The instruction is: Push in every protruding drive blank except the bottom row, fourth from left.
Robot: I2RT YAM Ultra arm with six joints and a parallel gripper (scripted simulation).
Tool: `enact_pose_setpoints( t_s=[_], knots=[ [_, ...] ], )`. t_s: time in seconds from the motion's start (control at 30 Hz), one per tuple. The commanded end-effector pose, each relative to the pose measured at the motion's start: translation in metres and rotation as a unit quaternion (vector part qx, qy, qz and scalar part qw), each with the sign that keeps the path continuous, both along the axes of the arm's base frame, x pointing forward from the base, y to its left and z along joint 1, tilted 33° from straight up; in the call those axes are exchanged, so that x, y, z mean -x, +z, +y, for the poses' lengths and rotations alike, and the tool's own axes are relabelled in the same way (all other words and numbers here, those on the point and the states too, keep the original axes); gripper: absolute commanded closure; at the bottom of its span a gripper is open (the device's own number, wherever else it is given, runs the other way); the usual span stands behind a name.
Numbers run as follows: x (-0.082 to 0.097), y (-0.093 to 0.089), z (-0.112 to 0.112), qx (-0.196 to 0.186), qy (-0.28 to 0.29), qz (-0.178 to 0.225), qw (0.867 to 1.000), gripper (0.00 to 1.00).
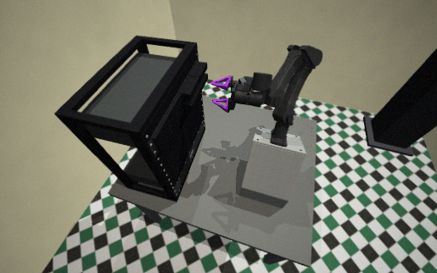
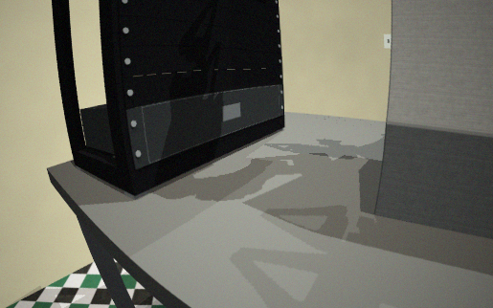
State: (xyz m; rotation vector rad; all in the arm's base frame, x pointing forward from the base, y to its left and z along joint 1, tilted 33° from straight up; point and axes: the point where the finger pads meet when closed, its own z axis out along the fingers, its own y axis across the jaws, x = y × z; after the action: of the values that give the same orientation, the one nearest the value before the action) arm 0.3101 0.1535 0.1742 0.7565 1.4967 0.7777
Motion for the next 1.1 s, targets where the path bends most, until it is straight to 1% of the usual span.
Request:
enact_pose_setpoints(
  t_s=[0.0,0.27,0.3,1.07],
  knots=[
    [-0.0050,0.0175,0.0140,-0.014,0.015,-0.018,1.000,0.00],
    [-0.0050,0.0175,0.0140,-0.014,0.015,-0.018,1.000,0.00],
    [-0.0050,0.0175,0.0140,-0.014,0.015,-0.018,1.000,1.00],
    [-0.0050,0.0174,0.0140,-0.014,0.015,-0.018,1.000,1.00]
  ],
)
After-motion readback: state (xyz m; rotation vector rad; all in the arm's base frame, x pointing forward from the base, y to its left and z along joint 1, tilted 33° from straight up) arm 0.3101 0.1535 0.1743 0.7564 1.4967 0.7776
